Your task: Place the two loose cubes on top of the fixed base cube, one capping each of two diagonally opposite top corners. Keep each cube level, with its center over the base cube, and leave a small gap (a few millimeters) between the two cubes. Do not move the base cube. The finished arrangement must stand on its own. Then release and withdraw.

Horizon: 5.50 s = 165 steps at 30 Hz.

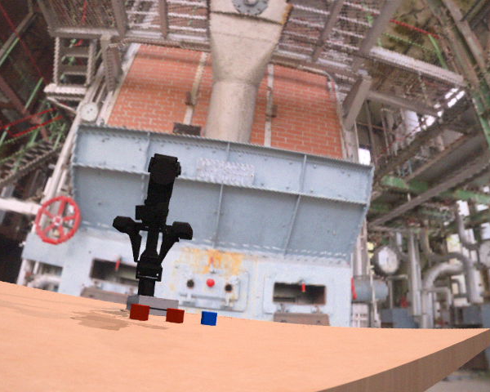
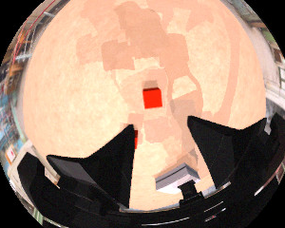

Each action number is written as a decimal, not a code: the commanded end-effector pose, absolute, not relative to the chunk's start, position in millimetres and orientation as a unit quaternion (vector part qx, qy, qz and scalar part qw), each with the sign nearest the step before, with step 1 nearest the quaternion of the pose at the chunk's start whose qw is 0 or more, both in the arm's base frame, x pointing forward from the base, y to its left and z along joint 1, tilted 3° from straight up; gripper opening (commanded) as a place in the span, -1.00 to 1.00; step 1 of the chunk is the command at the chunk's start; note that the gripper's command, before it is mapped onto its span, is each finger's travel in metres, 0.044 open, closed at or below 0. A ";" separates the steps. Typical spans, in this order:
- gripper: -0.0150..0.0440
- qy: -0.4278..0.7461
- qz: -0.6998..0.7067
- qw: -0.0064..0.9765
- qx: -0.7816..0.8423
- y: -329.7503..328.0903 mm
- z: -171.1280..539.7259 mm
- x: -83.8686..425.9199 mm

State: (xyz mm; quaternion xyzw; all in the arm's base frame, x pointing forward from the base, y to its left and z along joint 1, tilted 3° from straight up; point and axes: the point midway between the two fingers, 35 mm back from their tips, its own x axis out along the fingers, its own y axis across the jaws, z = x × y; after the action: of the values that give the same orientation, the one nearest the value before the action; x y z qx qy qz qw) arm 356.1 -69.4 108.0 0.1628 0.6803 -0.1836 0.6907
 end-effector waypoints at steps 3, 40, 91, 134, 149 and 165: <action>0.41 0.684 -0.189 0.686 0.161 -70.7 66.3 357.9; 0.41 0.684 -0.189 0.686 0.160 -73.1 0.9 355.8; -0.14 0.680 -0.183 0.693 0.157 -68.0 74.2 361.8; -0.14 0.670 -0.232 0.673 0.211 7.2 92.0 347.9; -0.14 0.660 -0.260 0.662 0.242 51.8 82.5 333.2; -0.14 0.649 -0.290 0.648 0.274 95.0 72.3 310.8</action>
State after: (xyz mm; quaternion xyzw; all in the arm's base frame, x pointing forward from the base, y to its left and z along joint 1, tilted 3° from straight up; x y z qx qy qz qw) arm 317.1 85.1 72.9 0.2623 0.6527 -0.2847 0.6512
